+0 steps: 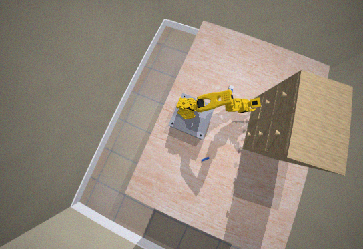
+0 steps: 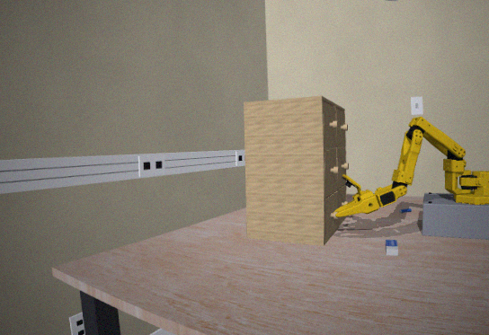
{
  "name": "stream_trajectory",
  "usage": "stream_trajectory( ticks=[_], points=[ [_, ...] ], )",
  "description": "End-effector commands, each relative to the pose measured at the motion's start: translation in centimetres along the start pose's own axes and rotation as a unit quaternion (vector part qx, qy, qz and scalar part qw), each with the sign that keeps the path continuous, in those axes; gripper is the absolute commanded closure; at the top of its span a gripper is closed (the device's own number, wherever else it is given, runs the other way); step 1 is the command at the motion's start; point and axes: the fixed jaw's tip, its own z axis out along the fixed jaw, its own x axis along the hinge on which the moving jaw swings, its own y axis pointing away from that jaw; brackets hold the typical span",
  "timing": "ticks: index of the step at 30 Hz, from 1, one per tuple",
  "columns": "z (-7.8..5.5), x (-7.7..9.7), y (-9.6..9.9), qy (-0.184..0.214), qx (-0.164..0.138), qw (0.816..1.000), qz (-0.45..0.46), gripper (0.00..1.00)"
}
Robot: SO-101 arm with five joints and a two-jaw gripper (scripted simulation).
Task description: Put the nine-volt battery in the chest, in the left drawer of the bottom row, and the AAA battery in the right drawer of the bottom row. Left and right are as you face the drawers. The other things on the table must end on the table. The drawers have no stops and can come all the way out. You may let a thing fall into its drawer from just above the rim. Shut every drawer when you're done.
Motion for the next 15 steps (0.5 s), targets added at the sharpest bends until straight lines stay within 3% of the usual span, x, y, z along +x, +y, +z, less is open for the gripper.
stream_trajectory(
  ticks=[1,15],
  points=[
    [0.01,-0.06,-0.05,-0.001,0.001,1.000,0.000,0.94],
    [0.01,-0.06,-0.05,-0.001,0.001,1.000,0.000,0.85]
  ],
)
